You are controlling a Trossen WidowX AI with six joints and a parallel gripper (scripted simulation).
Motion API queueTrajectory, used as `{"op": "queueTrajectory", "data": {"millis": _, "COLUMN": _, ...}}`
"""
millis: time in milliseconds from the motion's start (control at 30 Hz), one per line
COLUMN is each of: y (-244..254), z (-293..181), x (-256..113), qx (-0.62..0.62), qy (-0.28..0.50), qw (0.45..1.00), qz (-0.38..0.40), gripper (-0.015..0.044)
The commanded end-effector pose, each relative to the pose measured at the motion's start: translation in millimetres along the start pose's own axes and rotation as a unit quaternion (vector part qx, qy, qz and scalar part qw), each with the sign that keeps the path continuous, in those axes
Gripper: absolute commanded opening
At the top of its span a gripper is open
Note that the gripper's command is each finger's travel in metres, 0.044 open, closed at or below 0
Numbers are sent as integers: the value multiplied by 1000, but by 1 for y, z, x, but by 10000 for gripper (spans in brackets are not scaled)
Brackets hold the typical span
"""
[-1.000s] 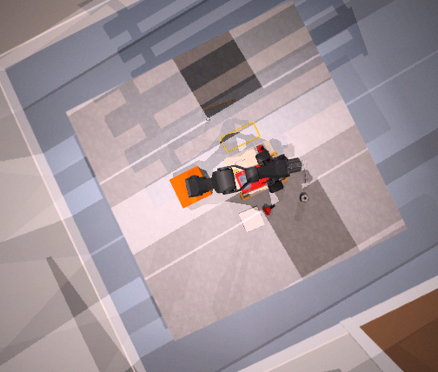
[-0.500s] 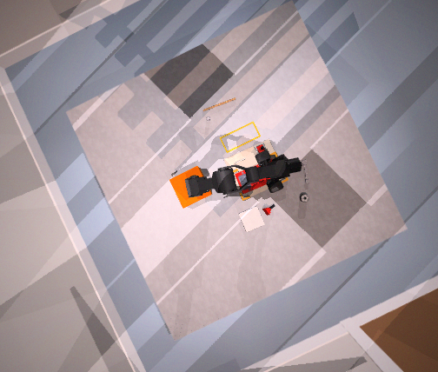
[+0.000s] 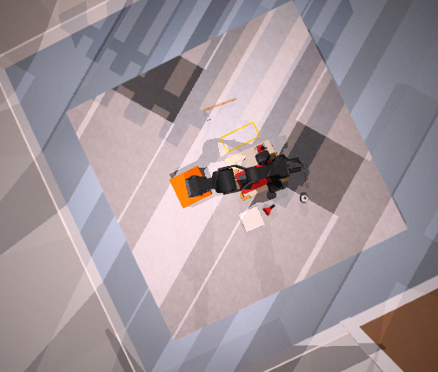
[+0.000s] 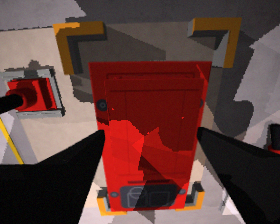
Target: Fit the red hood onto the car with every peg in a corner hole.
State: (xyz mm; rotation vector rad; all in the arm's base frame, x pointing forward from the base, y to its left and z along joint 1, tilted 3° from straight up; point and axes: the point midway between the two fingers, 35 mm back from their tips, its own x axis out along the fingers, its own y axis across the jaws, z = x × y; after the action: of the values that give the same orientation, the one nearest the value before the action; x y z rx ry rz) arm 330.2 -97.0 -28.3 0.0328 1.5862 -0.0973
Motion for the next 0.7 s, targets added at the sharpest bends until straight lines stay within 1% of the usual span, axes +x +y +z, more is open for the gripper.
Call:
{"op": "queueTrajectory", "data": {"millis": 0, "y": 0, "z": 2, "x": -13, "qx": 0, "qy": -1, "qw": 1000, "qz": 0, "gripper": 440}}
{"op": "queueTrajectory", "data": {"millis": 200, "y": 0, "z": 1, "x": -69, "qx": 0, "qy": -1, "qw": 1000, "qz": 2, "gripper": 440}}
{"op": "queueTrajectory", "data": {"millis": 667, "y": 0, "z": 1, "x": -71, "qx": 0, "qy": -1, "qw": 1000, "qz": 2, "gripper": 440}}
